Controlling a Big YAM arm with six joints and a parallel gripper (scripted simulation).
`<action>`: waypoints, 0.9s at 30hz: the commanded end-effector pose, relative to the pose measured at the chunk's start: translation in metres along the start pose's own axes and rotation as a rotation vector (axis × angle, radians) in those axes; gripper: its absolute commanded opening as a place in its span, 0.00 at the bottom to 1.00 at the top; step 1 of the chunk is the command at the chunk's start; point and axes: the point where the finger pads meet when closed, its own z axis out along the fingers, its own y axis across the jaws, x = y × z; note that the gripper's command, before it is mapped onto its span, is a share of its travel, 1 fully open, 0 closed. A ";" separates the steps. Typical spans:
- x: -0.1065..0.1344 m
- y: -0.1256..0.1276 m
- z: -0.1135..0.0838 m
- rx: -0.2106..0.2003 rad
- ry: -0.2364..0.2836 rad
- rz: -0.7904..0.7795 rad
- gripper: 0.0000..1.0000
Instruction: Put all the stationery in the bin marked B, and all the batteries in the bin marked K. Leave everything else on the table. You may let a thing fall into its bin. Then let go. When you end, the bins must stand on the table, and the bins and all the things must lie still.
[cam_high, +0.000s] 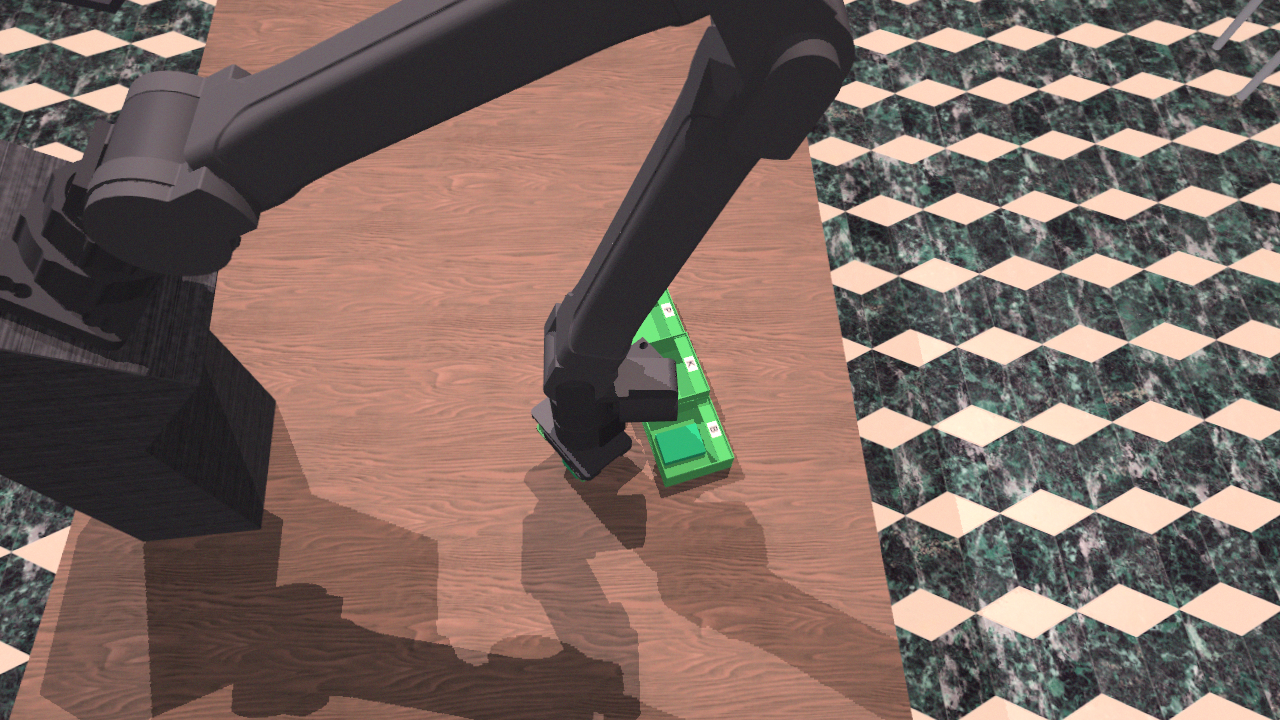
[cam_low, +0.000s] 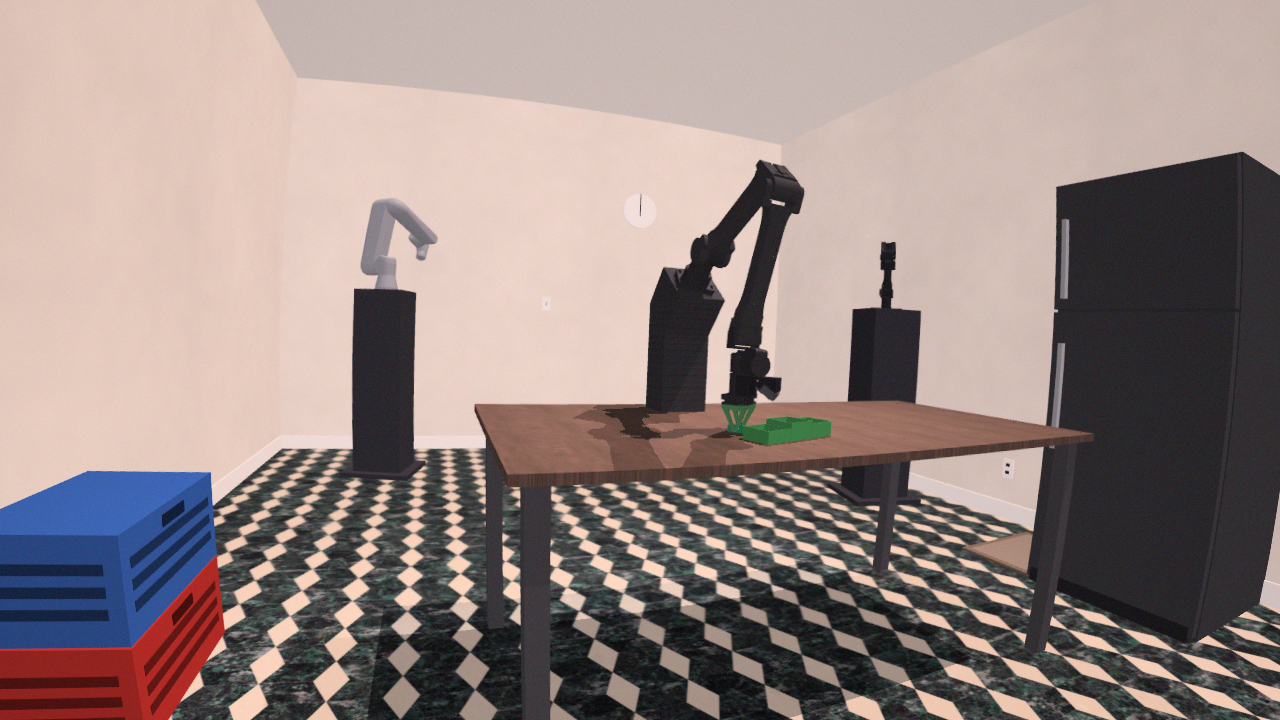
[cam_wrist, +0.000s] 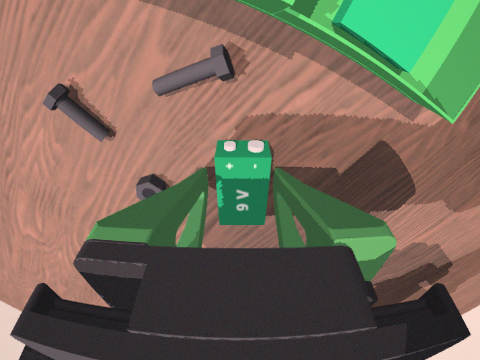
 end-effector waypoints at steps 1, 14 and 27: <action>-0.011 -0.001 -0.005 0.004 -0.014 0.003 0.41; -0.001 0.001 -0.004 0.001 -0.003 0.001 0.21; -0.001 0.002 -0.004 0.001 -0.003 0.001 0.21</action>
